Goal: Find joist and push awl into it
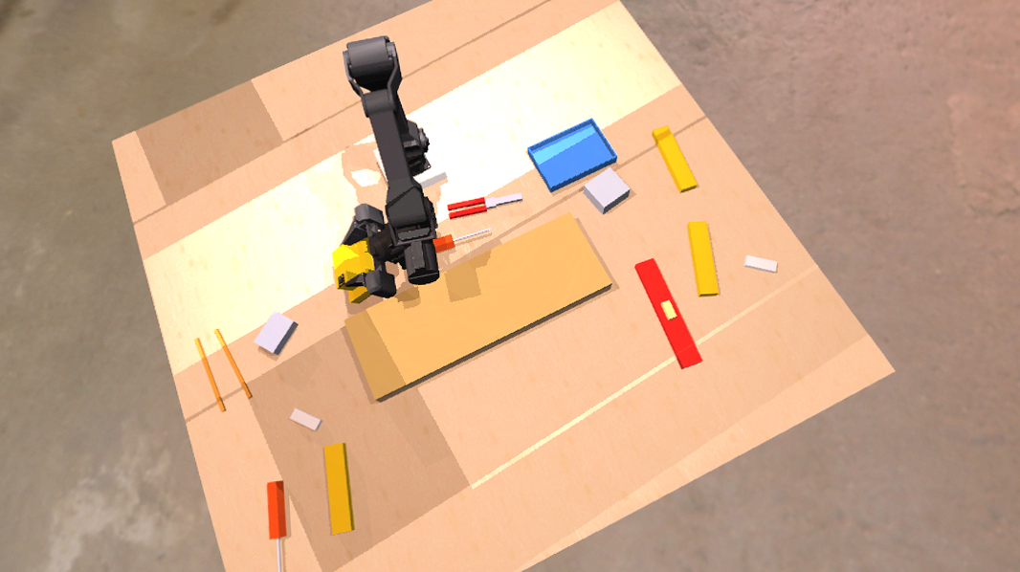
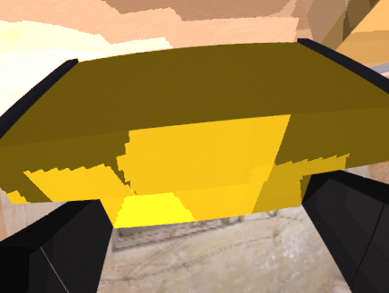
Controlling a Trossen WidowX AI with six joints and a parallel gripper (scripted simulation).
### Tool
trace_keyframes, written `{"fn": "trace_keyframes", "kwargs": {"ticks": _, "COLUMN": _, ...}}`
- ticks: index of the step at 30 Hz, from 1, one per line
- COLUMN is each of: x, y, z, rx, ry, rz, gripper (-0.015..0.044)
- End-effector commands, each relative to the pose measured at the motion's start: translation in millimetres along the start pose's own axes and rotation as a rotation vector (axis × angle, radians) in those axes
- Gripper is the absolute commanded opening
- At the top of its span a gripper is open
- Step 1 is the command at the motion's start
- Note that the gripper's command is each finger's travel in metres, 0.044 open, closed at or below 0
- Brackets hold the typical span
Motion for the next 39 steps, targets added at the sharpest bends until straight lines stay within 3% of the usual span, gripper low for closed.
{"fn": "trace_keyframes", "kwargs": {"ticks": 1, "x": 1, "y": -2, "z": 3, "rx": 0.007, "ry": 0.016, "rz": 0.001, "gripper": 0.0}}
{"fn": "trace_keyframes", "kwargs": {"ticks": 27, "x": -13, "y": 1, "z": -32, "rx": 0.002, "ry": -0.002, "rz": -0.002, "gripper": 0.0}}
{"fn": "trace_keyframes", "kwargs": {"ticks": 39, "x": -14, "y": 1, "z": -33, "rx": 0.006, "ry": -0.004, "rz": -0.003, "gripper": 0.0315}}
Point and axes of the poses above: the point midway between the two fingers, 35 mm back from their tips, its own x axis back along the fingers, its own y axis across the jaws, z = x × y, the point moved 2 cm from there along x, back along the fingers, and after that the axes turned 3 degrees about -x, right-handed, at the moved point
